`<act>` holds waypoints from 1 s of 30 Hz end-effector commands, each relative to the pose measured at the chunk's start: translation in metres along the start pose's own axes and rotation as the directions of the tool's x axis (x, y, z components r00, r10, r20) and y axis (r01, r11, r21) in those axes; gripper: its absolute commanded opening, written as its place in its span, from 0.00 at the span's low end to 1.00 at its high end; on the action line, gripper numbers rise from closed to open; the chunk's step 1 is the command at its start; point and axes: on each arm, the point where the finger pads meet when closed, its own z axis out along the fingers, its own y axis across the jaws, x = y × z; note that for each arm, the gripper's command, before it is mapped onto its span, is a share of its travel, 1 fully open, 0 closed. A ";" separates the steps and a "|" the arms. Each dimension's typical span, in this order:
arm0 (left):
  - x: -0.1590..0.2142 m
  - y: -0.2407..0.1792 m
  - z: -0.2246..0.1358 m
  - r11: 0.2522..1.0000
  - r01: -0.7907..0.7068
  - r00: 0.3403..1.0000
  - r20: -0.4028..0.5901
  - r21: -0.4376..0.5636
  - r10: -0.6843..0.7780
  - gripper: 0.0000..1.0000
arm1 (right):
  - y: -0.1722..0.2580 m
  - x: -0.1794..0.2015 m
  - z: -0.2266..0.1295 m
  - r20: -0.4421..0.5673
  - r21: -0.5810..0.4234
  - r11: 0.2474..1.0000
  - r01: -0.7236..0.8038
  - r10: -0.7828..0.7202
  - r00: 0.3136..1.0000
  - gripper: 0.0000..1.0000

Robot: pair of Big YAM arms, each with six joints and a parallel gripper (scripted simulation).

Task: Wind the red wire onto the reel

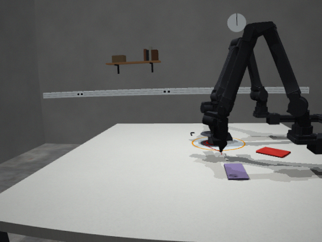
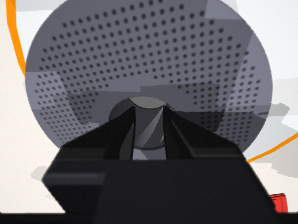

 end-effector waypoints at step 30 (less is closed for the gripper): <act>-0.019 0.015 -0.007 1.000 0.025 1.000 0.013 -0.015 -0.025 0.00 | -0.008 -0.004 0.010 -0.009 0.046 0.666 0.745 -0.745 0.667 0.00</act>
